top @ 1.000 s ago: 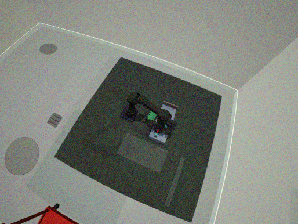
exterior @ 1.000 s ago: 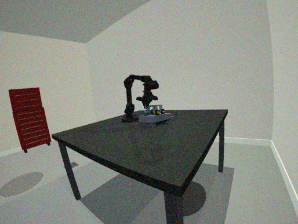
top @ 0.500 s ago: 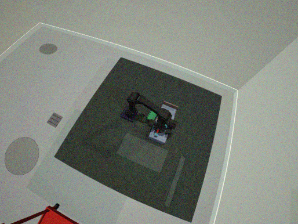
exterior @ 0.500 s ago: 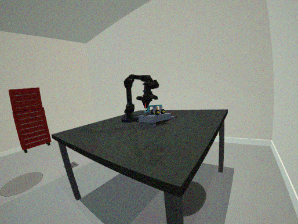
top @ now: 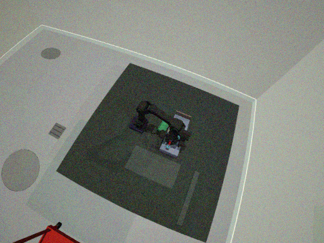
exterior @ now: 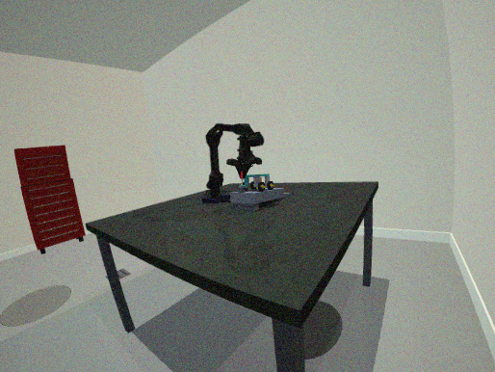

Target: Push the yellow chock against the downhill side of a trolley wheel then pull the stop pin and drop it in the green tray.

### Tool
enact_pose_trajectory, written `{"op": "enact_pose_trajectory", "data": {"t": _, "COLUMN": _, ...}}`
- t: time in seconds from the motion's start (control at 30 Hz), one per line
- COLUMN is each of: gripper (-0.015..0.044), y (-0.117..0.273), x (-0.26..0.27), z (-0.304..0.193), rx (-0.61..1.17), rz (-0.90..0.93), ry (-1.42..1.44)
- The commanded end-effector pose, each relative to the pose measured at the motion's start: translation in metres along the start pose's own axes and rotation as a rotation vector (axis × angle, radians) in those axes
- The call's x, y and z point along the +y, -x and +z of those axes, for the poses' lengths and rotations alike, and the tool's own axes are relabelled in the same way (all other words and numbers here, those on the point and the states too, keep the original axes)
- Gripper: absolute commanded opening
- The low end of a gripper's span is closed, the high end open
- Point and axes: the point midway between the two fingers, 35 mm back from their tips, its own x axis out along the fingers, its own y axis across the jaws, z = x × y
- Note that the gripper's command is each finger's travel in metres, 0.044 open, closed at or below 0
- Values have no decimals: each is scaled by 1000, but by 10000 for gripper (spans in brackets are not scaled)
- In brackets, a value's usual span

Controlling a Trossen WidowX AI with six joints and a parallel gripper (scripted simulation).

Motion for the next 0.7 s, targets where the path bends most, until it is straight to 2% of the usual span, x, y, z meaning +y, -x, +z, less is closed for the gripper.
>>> {"op": "enact_pose_trajectory", "data": {"t": 0.0, "gripper": 0, "y": 6, "x": 0, "z": -2, "rx": 4, "rz": -10, "ry": -8}}
{"op": "enact_pose_trajectory", "data": {"t": 0.67, "gripper": 0, "y": 12, "x": 0, "z": -3, "rx": 4, "rz": -10, "ry": -8}}
